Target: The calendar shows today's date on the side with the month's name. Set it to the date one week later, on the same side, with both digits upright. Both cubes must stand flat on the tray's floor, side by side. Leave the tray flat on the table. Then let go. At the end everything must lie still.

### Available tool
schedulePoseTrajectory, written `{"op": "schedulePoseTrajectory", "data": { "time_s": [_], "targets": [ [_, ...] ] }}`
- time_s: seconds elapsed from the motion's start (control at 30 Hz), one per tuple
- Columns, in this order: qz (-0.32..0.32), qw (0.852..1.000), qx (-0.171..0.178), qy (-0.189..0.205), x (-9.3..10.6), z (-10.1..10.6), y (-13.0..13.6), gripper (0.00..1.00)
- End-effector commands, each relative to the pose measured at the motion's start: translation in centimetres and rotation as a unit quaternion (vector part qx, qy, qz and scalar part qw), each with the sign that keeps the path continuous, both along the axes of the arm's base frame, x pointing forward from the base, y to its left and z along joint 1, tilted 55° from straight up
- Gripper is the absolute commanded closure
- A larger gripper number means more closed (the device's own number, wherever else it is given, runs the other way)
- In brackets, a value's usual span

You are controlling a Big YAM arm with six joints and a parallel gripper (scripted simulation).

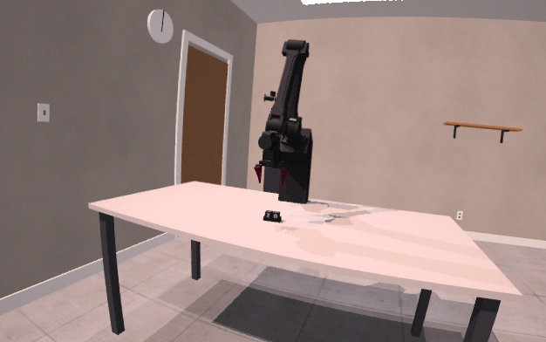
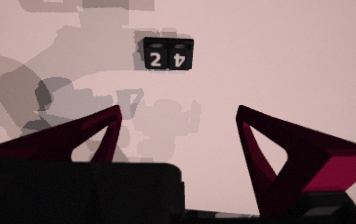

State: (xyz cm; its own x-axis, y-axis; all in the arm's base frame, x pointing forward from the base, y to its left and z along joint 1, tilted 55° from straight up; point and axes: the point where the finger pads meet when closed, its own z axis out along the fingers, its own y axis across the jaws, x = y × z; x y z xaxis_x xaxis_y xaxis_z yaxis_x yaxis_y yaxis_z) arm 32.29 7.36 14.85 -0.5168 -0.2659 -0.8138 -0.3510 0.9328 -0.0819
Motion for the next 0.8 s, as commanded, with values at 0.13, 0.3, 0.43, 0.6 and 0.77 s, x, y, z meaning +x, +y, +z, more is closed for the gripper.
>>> {"op": "schedulePoseTrajectory", "data": {
  "time_s": [0.13,0.3,0.43,0.6,0.77],
  "targets": [
    [-0.011,1.0,0.021,-0.009,0.56,0.92,0.45,0.0],
    [-0.011,1.0,0.021,-0.009,0.55,0.95,0.46,0.0],
    [-0.011,1.0,0.021,-0.009,0.55,0.95,0.46,0.0],
    [-0.002,1.0,0.007,-0.01,0.62,0.7,0.48,0.0],
    [0.015,1.0,-0.016,-0.018,0.88,0.76,0.57,0.0]
  ]
}}
